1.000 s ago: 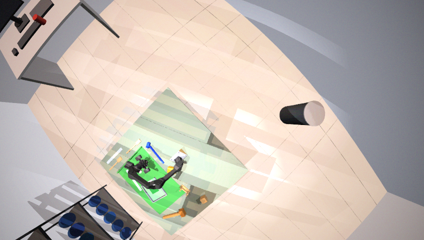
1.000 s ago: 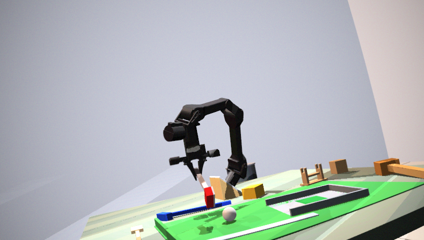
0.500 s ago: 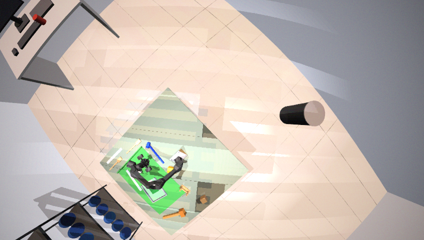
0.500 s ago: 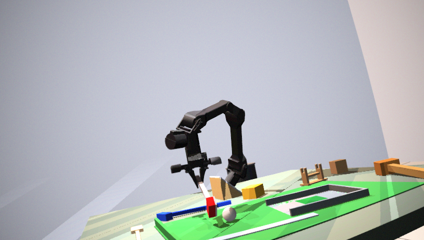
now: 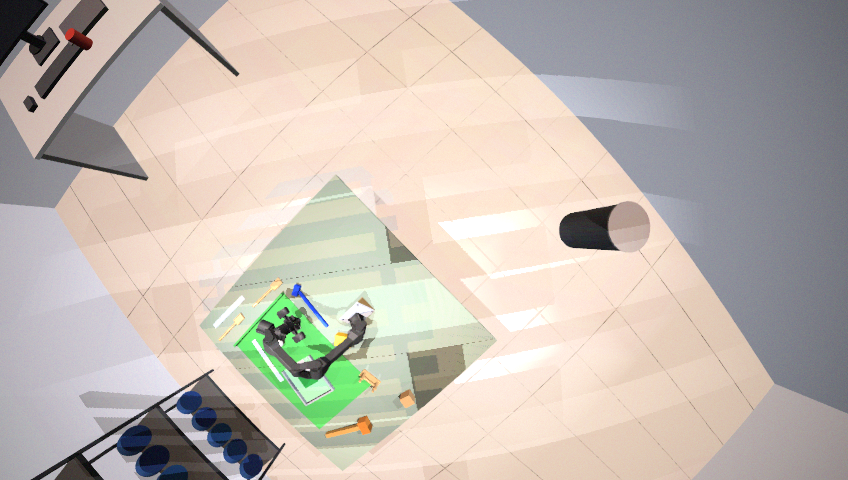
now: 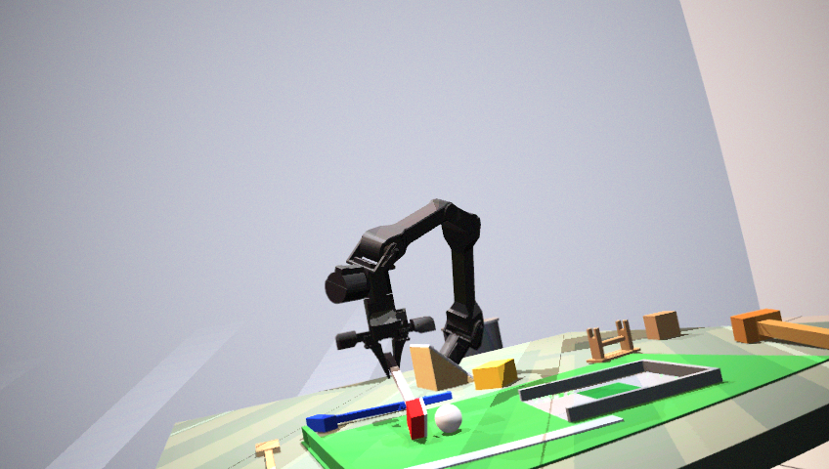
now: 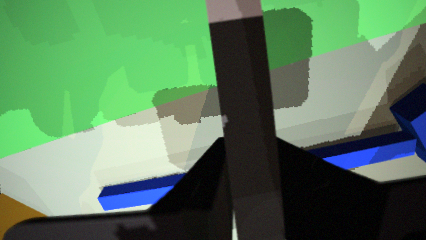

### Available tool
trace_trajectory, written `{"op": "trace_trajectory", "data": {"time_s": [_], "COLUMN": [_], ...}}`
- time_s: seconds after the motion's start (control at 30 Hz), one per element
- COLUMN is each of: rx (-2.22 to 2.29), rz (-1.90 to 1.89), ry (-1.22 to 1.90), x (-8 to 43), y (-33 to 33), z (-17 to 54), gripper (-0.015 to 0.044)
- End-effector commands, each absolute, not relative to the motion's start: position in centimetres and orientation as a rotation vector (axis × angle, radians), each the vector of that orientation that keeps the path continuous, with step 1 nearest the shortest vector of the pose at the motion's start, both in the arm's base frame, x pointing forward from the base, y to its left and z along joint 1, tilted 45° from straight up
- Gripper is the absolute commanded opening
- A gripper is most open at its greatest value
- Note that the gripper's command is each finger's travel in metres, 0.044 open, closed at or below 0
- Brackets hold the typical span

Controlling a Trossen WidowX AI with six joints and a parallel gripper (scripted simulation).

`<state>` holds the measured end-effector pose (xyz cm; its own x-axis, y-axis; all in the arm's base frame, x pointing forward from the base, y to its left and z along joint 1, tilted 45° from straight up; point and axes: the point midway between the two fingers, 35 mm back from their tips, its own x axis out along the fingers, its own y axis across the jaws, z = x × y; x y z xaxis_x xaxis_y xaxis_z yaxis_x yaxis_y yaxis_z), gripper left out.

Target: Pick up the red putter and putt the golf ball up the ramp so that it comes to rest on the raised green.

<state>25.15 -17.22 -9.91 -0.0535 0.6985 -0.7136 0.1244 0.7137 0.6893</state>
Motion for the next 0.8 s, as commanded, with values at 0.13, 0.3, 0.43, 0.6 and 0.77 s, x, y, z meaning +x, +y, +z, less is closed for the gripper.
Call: {"op": "trace_trajectory", "data": {"time_s": [0.13, 0.3, 0.43, 0.6, 0.77], "rx": [0.686, 0.688, 0.691, 0.692, 0.694], "rz": [0.530, 0.528, 0.524, 0.523, 0.532], "ry": [1.579, 1.577, 1.572, 1.571, 1.570], "x": [25.2, 25.1, 24.9, 24.9, 24.8], "y": [-17.4, -18.1, -19.1, -19.3, -18.9], "z": [-9.8, -10.6, -11.8, -12.1, -12.0], "gripper": [0.0000, 0.0000, 0.0000, 0.0000, 0.0000]}}
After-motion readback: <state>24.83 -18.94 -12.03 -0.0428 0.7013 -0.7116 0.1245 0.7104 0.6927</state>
